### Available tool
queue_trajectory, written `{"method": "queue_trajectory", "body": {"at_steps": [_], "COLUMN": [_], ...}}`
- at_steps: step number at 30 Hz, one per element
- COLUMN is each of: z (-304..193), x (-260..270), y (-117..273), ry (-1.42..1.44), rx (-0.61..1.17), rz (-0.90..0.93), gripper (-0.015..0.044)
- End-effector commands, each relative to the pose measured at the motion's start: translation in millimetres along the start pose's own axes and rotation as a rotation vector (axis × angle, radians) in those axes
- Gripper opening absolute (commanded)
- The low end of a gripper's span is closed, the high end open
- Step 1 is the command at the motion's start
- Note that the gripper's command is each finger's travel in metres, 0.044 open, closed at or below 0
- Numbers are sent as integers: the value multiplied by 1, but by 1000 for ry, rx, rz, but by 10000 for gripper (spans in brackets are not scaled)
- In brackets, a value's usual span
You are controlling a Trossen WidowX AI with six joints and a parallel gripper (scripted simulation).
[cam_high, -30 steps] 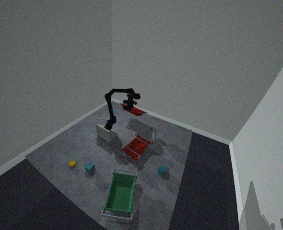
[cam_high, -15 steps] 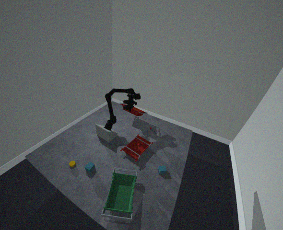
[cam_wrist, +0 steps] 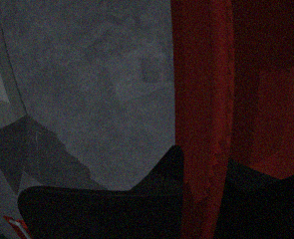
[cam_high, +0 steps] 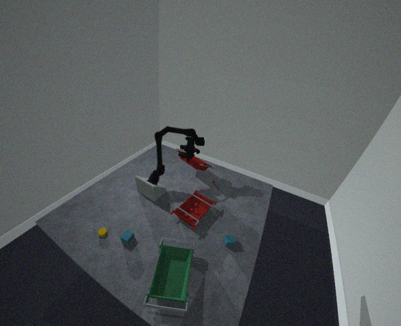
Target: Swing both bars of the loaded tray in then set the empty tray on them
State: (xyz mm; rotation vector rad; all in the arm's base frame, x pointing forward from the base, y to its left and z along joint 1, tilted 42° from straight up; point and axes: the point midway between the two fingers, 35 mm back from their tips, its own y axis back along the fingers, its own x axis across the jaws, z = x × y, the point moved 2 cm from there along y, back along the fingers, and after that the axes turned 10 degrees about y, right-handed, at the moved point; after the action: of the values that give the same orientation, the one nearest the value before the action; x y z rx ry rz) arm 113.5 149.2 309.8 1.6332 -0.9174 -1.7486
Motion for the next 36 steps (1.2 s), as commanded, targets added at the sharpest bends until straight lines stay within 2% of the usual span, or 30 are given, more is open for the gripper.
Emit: {"method": "queue_trajectory", "body": {"at_steps": [1, 36], "z": [-13, -139], "x": [-2, 59], "y": [2, -16], "ry": [-55, -594], "rx": [15, 14], "rz": [-4, 75], "gripper": [0, 0]}}
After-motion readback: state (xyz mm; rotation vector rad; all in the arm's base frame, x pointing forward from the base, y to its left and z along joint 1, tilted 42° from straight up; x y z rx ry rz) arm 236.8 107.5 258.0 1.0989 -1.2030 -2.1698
